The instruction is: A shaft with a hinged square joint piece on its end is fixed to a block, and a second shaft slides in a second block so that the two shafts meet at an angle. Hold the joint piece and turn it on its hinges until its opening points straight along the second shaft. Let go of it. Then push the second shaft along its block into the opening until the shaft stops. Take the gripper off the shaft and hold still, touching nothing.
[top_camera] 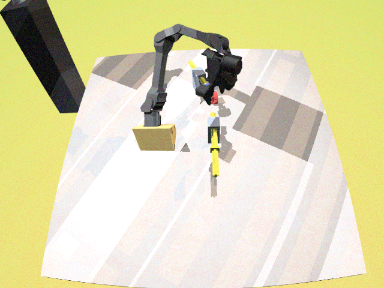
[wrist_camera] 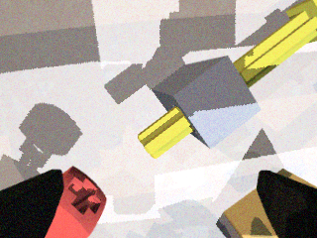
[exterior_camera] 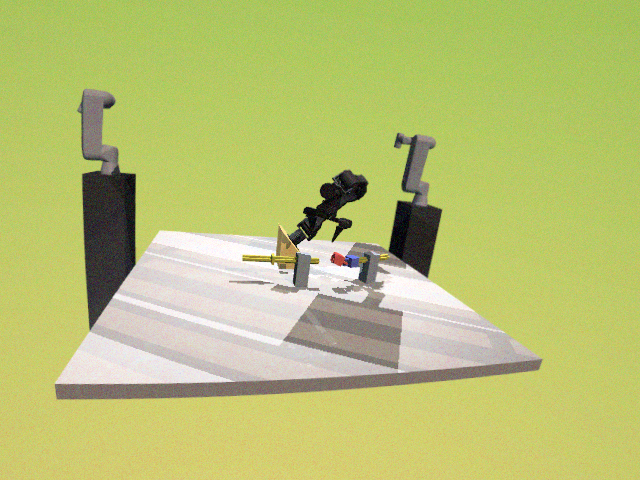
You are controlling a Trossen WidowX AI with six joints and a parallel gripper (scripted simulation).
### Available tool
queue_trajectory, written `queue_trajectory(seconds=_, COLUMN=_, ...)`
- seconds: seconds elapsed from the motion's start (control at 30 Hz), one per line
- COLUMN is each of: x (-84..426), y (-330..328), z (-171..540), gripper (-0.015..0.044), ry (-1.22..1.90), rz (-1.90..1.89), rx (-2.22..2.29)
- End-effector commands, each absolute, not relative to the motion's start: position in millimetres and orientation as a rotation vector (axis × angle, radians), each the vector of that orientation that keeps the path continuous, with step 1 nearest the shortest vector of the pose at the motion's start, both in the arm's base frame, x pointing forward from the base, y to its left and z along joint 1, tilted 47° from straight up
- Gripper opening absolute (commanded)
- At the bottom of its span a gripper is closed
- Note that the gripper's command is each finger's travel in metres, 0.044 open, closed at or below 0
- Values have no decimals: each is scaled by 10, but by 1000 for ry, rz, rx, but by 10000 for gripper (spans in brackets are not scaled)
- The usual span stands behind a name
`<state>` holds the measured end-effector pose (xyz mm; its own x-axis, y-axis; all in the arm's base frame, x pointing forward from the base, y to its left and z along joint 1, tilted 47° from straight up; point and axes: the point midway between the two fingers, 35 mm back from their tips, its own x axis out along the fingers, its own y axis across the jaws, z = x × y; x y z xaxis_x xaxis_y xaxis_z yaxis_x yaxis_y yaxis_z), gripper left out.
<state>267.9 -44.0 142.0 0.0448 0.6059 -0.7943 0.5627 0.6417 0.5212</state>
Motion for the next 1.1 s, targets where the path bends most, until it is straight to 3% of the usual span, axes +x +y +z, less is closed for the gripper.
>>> queue_trajectory(seconds=0.0, x=2670, y=-432, z=1402, gripper=440, ry=1632, rz=-73, rx=1079)
queue_trajectory(seconds=0.83, x=2674, y=-375, z=1359, gripper=440, ry=1625, rz=-703, rx=1571)
queue_trajectory(seconds=1.07, x=2674, y=-374, z=1358, gripper=440, ry=1622, rz=-721, rx=1584)
